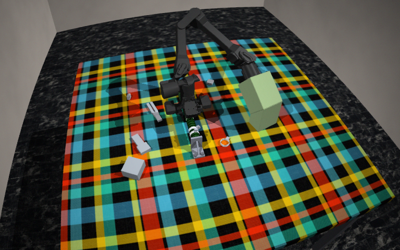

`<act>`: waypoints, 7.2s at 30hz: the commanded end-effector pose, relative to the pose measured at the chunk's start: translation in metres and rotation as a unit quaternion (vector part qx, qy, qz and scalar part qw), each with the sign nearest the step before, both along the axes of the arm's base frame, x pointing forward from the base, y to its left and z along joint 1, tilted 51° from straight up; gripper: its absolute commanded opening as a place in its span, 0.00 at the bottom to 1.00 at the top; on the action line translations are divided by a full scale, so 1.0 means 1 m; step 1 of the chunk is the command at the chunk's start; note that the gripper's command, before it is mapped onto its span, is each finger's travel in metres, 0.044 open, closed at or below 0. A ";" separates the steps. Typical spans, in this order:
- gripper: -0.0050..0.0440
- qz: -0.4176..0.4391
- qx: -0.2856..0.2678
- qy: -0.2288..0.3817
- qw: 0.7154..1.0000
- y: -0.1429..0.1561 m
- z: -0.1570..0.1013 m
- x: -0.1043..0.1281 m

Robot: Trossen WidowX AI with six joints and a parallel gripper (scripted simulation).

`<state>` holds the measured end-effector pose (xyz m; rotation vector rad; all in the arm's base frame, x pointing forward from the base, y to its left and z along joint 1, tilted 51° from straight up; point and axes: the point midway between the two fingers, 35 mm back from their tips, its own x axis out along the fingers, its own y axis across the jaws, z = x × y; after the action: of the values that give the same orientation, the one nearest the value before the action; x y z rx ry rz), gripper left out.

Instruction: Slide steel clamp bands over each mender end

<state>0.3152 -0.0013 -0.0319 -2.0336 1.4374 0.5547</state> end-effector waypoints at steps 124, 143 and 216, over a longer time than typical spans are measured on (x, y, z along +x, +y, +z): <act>0.29 -0.446 0.235 -0.494 0.708 0.102 -0.043 -0.045; 0.27 -0.448 0.239 -0.496 0.704 0.093 -0.050 -0.040; 0.10 -0.448 0.239 -0.496 0.704 0.057 -0.011 -0.040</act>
<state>0.2757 0.0590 -0.0466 -0.7188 1.1587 -0.5087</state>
